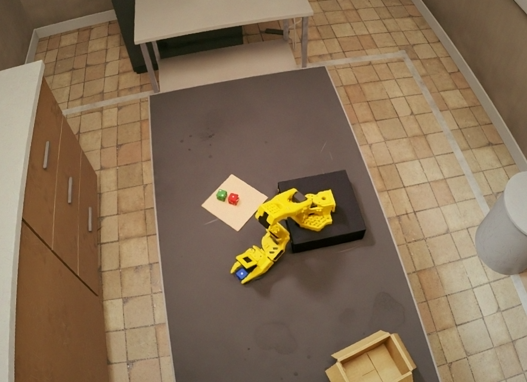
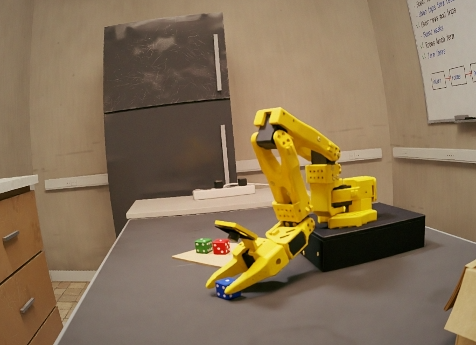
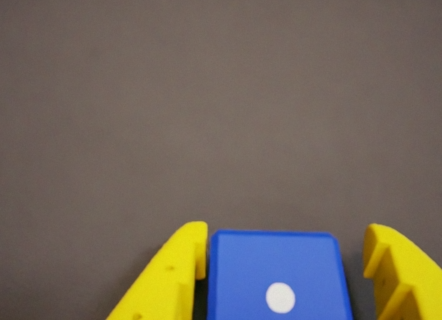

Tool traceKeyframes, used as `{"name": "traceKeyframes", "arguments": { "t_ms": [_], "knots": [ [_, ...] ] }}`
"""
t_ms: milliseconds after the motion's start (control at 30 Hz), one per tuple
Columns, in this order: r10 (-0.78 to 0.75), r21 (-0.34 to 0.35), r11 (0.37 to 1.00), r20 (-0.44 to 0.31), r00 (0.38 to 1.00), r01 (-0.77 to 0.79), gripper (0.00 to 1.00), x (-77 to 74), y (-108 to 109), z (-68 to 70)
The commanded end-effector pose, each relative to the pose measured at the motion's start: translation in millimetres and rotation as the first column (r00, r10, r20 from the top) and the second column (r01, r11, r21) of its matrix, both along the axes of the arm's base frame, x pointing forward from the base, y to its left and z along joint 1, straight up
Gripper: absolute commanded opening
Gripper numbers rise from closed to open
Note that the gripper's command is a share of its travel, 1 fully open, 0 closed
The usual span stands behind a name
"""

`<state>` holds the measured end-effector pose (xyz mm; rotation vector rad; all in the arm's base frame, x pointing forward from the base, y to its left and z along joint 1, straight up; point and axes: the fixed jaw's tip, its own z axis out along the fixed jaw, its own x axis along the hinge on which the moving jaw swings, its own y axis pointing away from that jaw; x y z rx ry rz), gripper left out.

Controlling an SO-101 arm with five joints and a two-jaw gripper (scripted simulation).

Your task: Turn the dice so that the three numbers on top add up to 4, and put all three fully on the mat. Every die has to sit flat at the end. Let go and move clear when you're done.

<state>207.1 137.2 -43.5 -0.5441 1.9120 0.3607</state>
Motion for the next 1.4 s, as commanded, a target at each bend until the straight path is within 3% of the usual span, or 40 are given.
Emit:
{"name": "traceKeyframes", "arguments": {
  "t_ms": [0,233,633,1367],
  "knots": [
    [0.001,0.008,1.000,-0.008,1.000,-0.001,0.27,-1.7,1,-1.8],
    [0.001,0.008,1.000,-0.008,1.000,-0.001,0.32,-1.7,1,-1.8],
    [0.001,0.008,1.000,-0.008,1.000,-0.001,0.33,-1.2,1,0.1],
    [0.002,0.008,1.000,-0.008,1.000,-0.002,0.33,-0.6,2,46.5]
  ]
}}
